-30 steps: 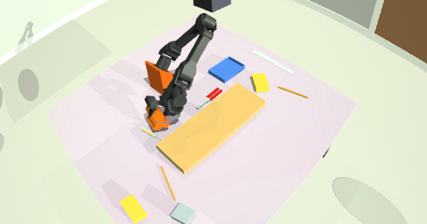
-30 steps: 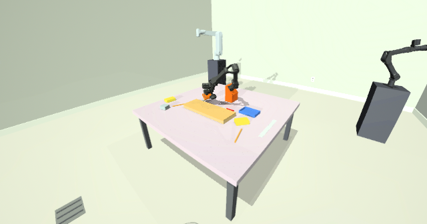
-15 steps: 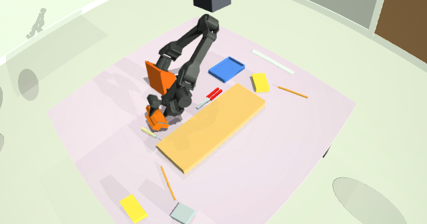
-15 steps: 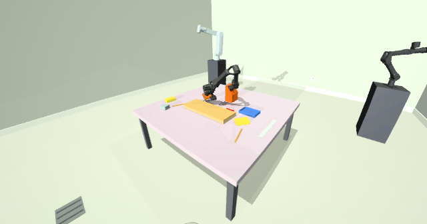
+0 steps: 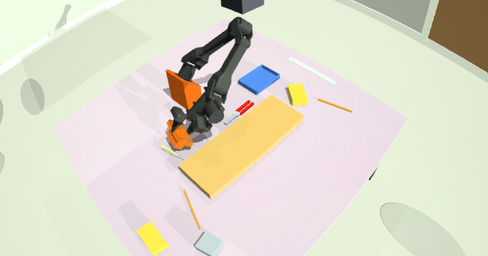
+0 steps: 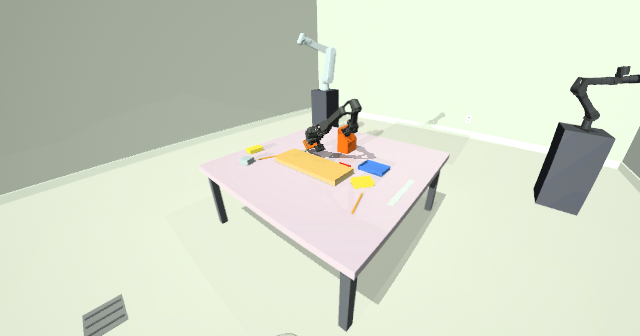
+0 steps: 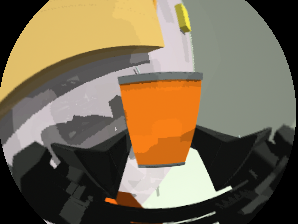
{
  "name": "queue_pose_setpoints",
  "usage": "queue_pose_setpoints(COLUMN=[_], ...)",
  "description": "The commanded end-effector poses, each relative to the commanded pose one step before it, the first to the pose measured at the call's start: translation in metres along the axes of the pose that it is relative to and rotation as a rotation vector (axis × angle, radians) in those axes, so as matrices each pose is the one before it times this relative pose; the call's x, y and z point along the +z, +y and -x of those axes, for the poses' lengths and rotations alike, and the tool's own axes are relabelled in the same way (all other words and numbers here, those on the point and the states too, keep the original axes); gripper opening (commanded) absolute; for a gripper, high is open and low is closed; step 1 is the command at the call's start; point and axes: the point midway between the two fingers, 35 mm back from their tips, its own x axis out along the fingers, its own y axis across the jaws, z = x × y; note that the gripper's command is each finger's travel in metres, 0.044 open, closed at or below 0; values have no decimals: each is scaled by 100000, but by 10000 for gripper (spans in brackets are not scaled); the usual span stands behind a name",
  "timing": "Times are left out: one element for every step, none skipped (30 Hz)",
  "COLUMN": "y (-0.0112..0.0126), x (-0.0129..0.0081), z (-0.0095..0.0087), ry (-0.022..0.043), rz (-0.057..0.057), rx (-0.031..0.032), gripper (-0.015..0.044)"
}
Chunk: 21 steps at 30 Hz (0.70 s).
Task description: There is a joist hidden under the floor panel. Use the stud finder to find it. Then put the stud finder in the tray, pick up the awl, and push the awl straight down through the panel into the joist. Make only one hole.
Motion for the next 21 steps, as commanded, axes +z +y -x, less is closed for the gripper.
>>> queue_pose_setpoints(y=[-159,102,124,132,136,130,131,123,122,122,122,122,122,123,124,125,127,130,107,101,83], x=[205,3,5,7,11,13,16,17,17,16,14,12,12,12,12,13,14,16,15,16,13], z=[86,-78,-94,-98,-98,-91,-90,-84,-83,-83,-81,-80,-79,-77,-76,-73,-69,-64,-44,-28,-4], ry=[-1041,36,34,23,6,-10,-25,-31,-31,-28,-23,-19,-17,-18,-22,-29,-36,-45,-47,-58,-56], rz=[-1105,51,59,59,58,54,56,56,62,68,75,83,92,103,116,132,154,183,184,232,279], rx=[-1625,77,86,83,75,61,49,36,26,26,30,34,38,41,45,50,57,67,66,82,95], gripper=[0,0,0,0,0,0,0,0,0,0,0,0,0,0,0,0,0,0,0,0,0])
